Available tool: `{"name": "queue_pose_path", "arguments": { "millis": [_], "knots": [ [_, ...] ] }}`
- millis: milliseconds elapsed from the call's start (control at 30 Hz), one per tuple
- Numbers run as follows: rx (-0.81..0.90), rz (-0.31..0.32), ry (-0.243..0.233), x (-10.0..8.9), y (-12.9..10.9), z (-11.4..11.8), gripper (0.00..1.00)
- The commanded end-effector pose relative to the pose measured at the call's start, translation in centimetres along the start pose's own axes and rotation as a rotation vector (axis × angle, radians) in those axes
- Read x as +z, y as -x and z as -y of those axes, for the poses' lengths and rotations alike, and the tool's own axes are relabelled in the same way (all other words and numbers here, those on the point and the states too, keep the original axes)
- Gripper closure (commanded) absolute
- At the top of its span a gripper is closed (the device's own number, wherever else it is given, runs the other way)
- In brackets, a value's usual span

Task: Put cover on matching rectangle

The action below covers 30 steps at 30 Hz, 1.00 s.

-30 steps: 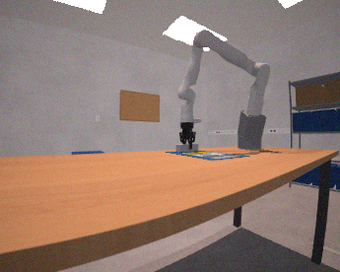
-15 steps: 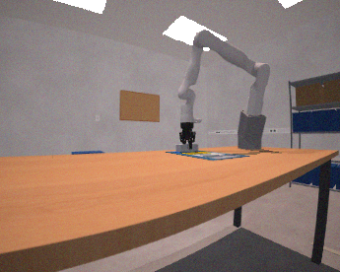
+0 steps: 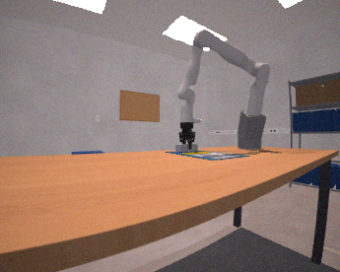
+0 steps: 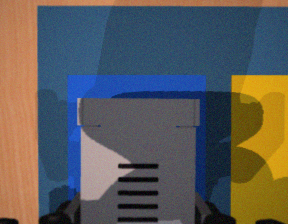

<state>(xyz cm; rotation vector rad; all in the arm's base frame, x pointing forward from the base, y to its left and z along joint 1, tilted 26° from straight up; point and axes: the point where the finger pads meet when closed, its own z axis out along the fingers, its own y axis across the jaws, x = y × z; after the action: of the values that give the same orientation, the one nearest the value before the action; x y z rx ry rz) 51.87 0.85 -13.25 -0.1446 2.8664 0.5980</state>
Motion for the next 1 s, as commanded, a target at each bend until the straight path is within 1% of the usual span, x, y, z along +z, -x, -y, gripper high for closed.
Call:
{"name": "queue_pose_path", "arguments": {
  "millis": [0,833,867,967],
  "knots": [
    [-0.006,0.004,-0.005,-0.07,0.29,0.31,1.0],
    [-0.006,0.004,-0.005,-0.09,0.35,0.34,1.0],
    [-0.006,0.004,-0.005,-0.09,0.35,0.34,0.0],
    [-0.006,0.004,-0.005,-0.09,0.35,0.34,0.0]
  ]
}}
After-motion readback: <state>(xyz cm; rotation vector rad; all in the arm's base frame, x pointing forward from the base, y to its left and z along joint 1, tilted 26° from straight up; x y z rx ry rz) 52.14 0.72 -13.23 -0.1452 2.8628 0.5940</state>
